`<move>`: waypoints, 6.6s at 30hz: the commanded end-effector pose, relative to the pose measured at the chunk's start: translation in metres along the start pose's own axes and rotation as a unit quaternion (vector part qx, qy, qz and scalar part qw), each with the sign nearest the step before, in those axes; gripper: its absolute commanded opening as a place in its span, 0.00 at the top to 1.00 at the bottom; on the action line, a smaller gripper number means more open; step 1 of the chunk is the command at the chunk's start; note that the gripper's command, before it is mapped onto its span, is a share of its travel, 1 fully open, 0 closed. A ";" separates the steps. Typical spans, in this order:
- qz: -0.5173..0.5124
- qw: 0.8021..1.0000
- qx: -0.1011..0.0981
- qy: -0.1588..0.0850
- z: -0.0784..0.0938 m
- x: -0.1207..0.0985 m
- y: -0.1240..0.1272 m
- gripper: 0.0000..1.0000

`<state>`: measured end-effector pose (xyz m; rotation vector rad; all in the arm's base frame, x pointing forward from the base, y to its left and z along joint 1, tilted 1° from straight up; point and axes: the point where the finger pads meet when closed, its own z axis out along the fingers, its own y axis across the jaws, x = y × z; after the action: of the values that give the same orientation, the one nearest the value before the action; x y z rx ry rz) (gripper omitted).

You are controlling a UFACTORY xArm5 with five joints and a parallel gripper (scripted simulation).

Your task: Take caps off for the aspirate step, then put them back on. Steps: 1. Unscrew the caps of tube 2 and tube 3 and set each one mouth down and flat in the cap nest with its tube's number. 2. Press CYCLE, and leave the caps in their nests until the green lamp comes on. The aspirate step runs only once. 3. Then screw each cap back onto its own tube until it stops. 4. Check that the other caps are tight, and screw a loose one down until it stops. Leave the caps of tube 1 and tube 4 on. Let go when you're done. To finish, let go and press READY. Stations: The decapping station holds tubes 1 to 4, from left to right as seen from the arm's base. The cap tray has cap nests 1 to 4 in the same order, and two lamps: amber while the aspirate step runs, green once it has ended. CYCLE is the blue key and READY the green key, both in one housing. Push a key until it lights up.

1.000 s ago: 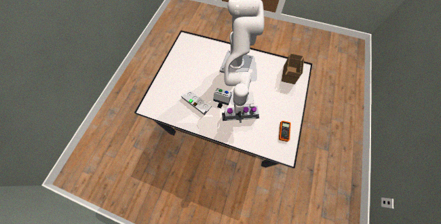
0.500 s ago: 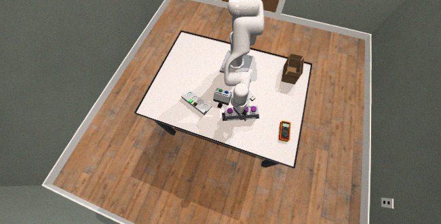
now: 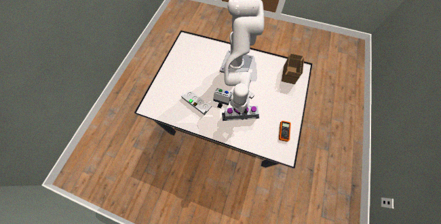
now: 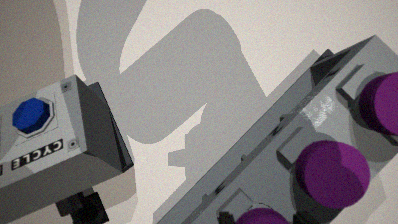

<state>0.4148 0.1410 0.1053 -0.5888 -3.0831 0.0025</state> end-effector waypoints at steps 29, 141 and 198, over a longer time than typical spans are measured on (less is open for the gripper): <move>0.404 0.915 -0.001 -0.005 -0.001 -0.001 0.001 1.00; 0.232 0.973 0.000 -0.005 0.000 -0.001 0.001 1.00; 0.584 0.812 -0.002 -0.005 0.000 -0.001 0.001 0.54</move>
<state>0.4149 0.1411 0.1034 -2.4535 -1.9604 0.0046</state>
